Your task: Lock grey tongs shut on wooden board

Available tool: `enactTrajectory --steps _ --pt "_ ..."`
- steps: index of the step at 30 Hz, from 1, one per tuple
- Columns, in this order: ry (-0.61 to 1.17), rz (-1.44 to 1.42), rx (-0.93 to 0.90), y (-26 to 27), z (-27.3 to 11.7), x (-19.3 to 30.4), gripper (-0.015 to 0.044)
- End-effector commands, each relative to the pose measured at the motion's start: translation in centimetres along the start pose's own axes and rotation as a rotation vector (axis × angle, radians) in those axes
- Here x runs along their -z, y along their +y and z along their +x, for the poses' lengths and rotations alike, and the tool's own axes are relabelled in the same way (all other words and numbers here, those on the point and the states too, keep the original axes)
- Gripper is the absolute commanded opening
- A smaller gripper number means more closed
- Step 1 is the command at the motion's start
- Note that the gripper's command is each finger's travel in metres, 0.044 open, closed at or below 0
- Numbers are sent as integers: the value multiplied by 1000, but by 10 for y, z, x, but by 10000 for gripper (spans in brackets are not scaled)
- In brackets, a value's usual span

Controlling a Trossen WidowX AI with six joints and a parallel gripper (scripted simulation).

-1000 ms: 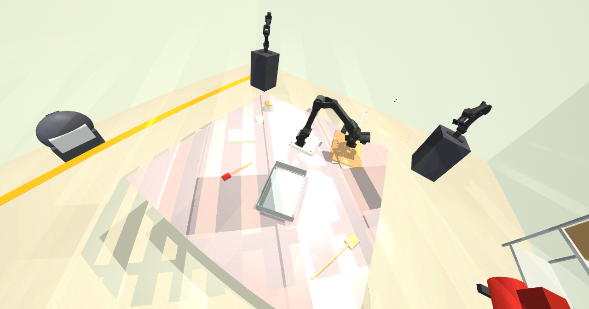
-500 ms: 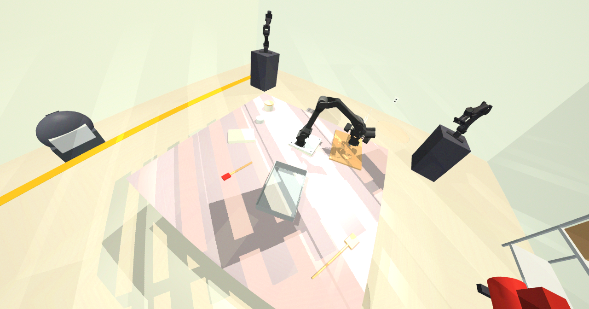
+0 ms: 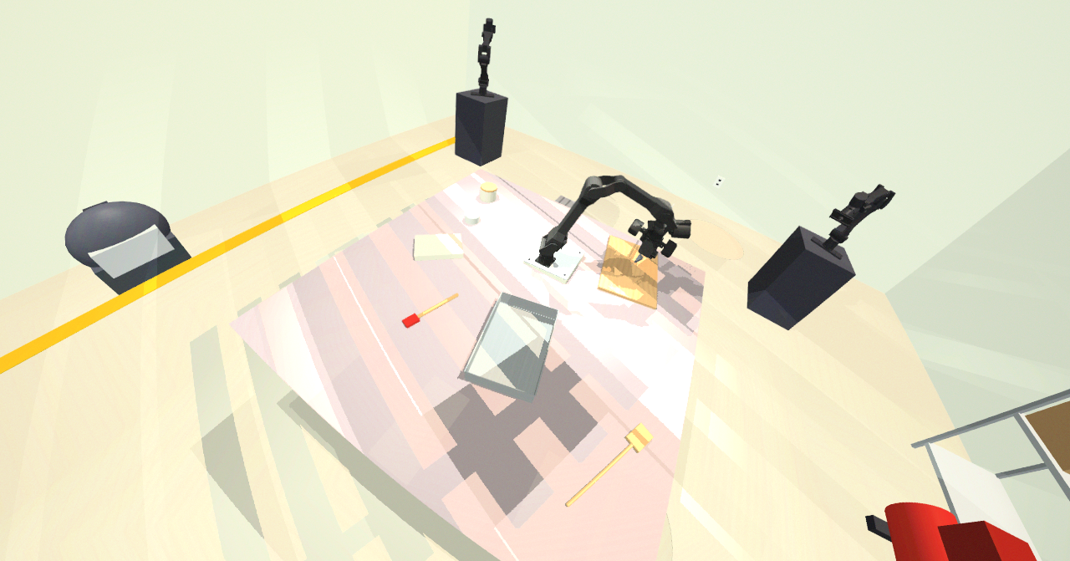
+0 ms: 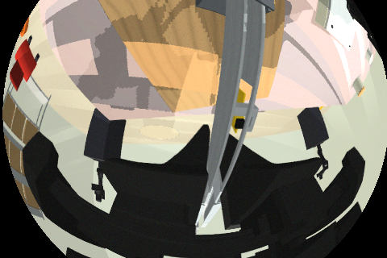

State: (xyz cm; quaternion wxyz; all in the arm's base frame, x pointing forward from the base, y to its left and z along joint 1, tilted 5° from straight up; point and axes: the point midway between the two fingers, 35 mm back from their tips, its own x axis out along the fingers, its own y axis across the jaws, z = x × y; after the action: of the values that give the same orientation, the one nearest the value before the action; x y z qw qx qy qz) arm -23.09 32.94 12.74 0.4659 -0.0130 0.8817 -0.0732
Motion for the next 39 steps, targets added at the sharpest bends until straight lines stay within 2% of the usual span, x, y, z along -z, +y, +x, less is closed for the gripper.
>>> enactTrajectory --steps 1,23,39 --pt "-99 -1 -8 -1 0 3 -150" --pt "-598 -65 -71 -15 -17 11 -150" --pt "-613 -69 -74 -14 -13 9 -150"
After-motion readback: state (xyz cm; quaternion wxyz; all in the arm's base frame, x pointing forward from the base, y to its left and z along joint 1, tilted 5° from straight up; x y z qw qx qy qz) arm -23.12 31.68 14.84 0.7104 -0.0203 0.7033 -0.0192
